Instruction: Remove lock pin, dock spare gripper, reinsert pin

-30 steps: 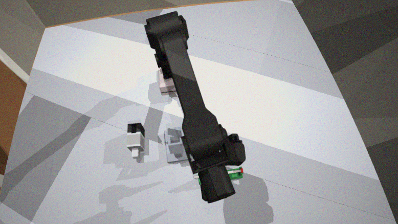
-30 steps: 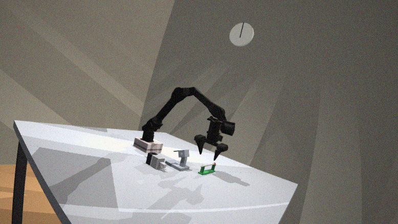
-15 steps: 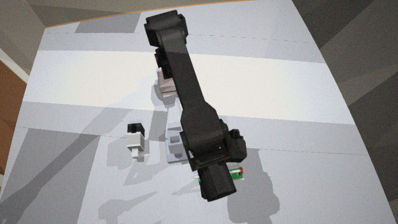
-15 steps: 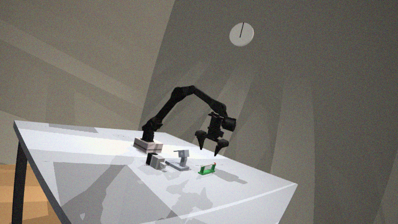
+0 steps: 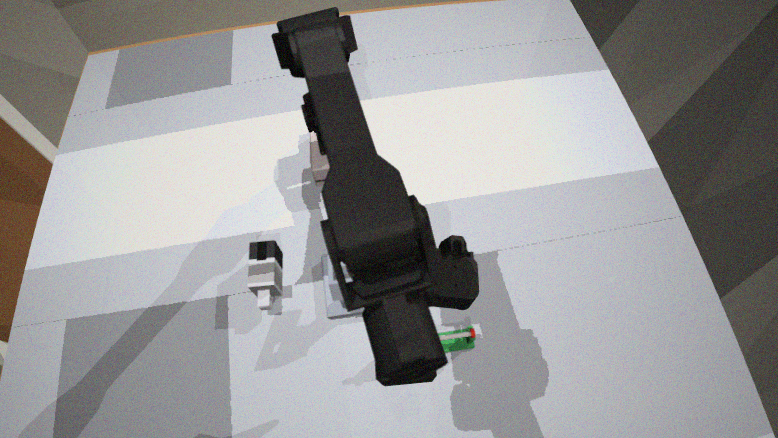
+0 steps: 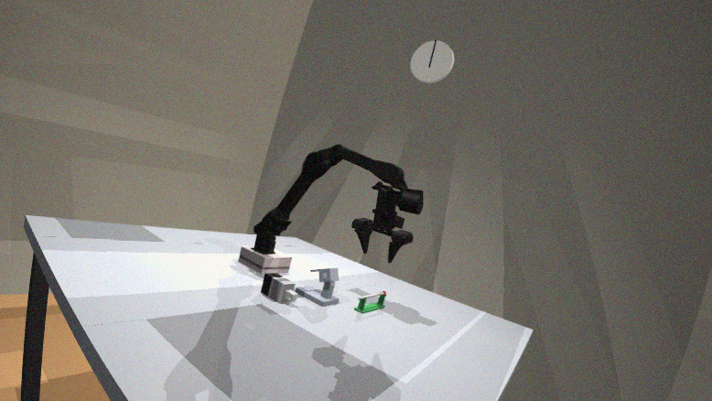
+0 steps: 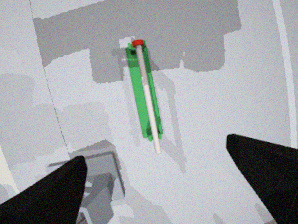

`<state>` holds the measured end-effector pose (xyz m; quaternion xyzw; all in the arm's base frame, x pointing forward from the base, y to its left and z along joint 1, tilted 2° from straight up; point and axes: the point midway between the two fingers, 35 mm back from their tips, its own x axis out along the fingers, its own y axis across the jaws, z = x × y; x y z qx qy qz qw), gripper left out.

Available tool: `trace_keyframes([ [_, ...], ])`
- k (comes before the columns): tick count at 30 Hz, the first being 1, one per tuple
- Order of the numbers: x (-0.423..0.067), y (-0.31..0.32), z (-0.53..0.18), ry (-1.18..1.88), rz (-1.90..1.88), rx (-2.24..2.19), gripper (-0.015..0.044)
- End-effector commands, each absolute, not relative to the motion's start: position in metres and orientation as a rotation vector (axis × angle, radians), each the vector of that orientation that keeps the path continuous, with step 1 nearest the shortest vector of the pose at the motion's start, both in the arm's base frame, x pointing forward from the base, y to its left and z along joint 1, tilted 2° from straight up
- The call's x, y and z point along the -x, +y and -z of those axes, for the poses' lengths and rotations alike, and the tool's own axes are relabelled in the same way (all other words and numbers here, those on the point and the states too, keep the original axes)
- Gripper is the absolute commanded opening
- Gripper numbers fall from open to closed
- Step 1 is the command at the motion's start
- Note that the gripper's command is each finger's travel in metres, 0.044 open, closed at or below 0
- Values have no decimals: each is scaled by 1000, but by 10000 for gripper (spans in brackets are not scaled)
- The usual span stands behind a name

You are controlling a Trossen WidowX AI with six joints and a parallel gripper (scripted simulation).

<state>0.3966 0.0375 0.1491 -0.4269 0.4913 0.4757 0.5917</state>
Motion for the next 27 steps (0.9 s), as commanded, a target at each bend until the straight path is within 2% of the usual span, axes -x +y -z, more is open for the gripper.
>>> trace_keyframes([
  [1, -388, -5, -150, 1129, -939, 833, 440],
  [14, -312, -122, -154, 869, -316, 315, 440],
  [27, -211, -163, -127, 527, 156, 5, 440],
])
